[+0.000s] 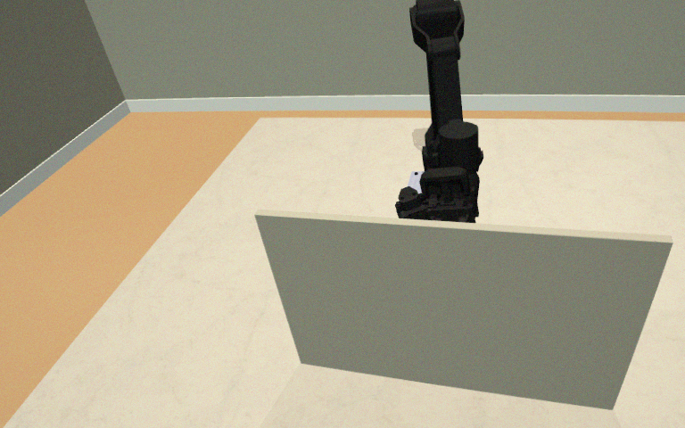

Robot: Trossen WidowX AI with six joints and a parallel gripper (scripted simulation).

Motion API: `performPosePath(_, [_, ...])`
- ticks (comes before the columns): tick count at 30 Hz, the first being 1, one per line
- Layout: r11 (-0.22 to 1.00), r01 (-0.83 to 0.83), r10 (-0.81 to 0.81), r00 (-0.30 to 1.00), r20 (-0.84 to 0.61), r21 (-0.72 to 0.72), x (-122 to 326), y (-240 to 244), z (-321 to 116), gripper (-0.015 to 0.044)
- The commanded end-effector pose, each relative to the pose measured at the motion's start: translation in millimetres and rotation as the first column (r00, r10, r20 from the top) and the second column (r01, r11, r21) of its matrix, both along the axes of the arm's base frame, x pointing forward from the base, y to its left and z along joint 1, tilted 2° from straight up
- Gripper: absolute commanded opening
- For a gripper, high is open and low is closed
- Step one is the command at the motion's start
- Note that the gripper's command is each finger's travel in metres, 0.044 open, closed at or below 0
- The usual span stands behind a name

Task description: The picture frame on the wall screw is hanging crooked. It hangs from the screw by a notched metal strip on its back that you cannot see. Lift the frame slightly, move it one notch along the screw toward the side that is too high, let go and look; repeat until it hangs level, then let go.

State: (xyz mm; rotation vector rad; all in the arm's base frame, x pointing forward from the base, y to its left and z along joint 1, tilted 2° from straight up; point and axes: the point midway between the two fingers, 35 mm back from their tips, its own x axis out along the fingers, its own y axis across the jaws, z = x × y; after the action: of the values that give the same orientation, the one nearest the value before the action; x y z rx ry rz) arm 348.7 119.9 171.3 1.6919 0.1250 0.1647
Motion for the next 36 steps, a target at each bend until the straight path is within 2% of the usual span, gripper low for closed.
performPosePath(1, [1.000, -0.002, 0.002, 1.000, 0.000, 0.004, 0.0, 0.4, 0.4, 0.0000])
performPosePath(36, [1.000, -0.002, 0.002, 1.000, 0.000, 0.004, 0.0, -0.8, 5.7, 0.0000])
